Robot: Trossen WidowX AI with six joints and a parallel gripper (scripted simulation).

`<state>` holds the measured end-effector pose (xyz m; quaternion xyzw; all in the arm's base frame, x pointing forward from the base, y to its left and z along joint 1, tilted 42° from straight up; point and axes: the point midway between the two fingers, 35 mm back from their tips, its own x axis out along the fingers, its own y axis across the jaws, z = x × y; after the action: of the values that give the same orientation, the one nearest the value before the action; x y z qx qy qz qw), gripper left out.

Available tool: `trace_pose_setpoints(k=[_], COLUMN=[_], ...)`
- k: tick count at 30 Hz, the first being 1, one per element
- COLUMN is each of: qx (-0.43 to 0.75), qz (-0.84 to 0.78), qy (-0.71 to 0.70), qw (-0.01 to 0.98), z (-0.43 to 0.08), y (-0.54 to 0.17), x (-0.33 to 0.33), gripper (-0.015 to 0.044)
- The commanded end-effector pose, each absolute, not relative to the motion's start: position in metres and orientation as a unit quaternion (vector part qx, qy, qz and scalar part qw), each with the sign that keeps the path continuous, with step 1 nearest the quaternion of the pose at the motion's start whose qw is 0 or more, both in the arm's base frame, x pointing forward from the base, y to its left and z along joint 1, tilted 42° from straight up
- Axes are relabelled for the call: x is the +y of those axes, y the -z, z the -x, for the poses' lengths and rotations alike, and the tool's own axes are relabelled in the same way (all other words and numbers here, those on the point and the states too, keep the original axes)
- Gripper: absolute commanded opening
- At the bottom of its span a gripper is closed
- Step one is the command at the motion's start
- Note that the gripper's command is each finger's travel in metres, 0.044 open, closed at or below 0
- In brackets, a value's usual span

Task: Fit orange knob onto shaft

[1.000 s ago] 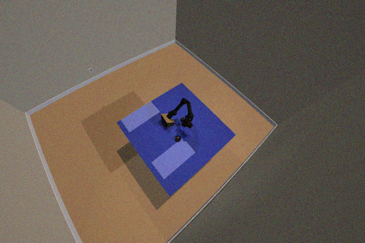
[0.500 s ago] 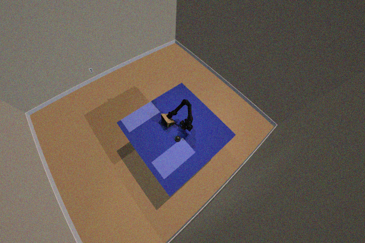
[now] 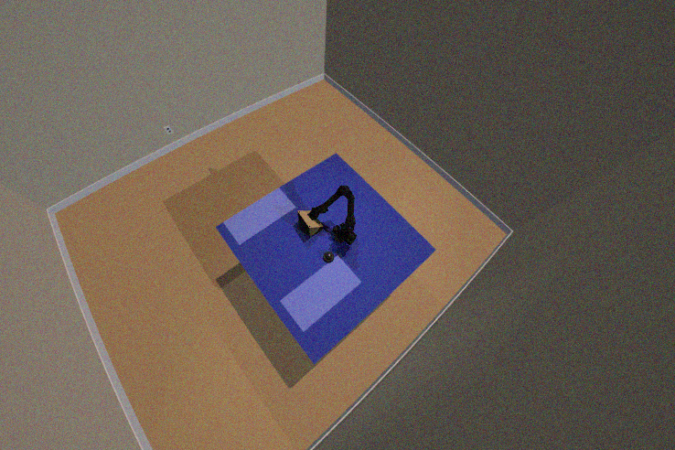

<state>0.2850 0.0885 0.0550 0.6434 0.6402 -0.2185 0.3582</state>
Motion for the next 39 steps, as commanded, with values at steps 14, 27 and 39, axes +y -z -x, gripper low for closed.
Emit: trace_pose_setpoints(k=[14,27,39], qx=[0.641,0.645,0.639], qz=[-0.643,-0.638,-0.644], qy=[0.219,0.218,0.219], qw=[0.358,0.36,0.358], z=[-0.285,-0.283,-0.278], y=[-0.055,-0.068,-0.113], x=[0.089,0.076,0.032], gripper=[0.024,0.0345,0.044])
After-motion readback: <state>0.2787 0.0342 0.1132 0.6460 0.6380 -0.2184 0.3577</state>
